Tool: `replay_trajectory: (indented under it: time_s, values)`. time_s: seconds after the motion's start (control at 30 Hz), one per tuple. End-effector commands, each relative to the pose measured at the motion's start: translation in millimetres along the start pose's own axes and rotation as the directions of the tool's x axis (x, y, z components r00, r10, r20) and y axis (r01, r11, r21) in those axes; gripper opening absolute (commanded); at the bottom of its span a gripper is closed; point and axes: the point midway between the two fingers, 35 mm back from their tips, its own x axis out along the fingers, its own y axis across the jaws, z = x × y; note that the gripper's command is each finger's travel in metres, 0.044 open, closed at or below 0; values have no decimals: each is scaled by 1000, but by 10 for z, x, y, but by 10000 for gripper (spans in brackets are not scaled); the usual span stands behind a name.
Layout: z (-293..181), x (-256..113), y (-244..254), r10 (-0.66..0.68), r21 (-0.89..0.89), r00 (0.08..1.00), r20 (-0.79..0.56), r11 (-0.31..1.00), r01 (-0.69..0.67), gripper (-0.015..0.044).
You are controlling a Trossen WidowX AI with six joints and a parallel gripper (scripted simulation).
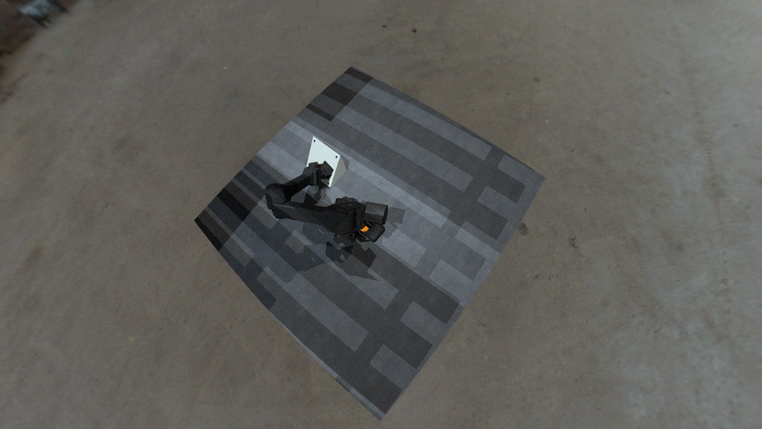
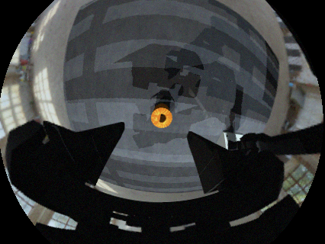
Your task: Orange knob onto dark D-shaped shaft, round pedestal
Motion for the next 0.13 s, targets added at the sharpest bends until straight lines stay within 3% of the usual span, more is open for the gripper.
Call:
replay_trajectory:
  time_s: [0.0,0.1]
  values:
    - [4,-14,-5,-23,0,1000,5,1000,23,440]
    - [4,-14,-5,-23,0,1000,5,1000,23,440]
